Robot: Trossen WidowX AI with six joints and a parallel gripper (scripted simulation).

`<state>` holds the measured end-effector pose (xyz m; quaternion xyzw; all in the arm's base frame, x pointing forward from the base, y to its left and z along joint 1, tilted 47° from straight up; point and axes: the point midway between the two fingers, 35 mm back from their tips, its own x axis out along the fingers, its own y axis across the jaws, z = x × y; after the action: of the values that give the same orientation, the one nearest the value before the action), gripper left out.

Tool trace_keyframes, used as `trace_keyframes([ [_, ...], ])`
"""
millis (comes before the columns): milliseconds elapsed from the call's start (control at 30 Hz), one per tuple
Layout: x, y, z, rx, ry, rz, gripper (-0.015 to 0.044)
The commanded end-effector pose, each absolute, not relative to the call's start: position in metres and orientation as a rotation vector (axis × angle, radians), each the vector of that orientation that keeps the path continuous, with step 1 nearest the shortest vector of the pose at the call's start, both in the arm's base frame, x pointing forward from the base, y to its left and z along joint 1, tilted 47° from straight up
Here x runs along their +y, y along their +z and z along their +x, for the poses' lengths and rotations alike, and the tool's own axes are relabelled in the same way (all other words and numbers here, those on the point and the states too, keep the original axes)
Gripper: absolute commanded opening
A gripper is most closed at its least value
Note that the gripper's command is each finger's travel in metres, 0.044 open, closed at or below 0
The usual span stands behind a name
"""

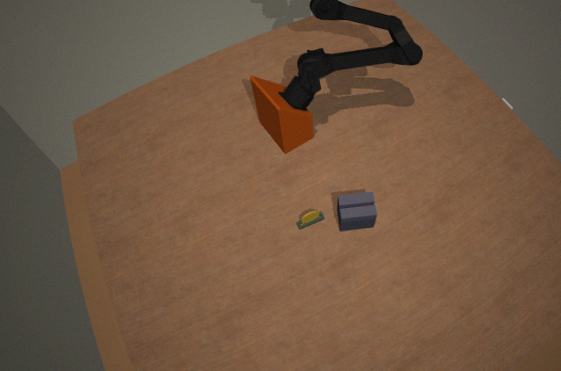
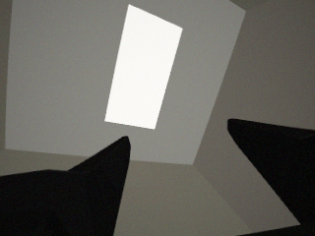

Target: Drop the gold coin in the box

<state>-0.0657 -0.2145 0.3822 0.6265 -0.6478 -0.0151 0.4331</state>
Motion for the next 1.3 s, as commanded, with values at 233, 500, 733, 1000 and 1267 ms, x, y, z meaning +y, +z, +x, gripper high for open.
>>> trace_keyframes([
  [233, -0.286, 0.340, -0.067, -1.468, -0.463, 1.502, 0.0190],
  [500, -0.345, 0.285, -0.030, -1.112, -0.793, 1.446, 0.0161],
  [733, -0.381, 0.213, 0.028, -0.558, -0.995, 1.288, 0.0161],
  [1000, -0.385, 0.148, 0.086, -0.038, -0.960, 1.074, 0.0161],
  [1267, -0.363, 0.086, 0.143, 0.429, -0.732, 0.799, 0.0161],
])
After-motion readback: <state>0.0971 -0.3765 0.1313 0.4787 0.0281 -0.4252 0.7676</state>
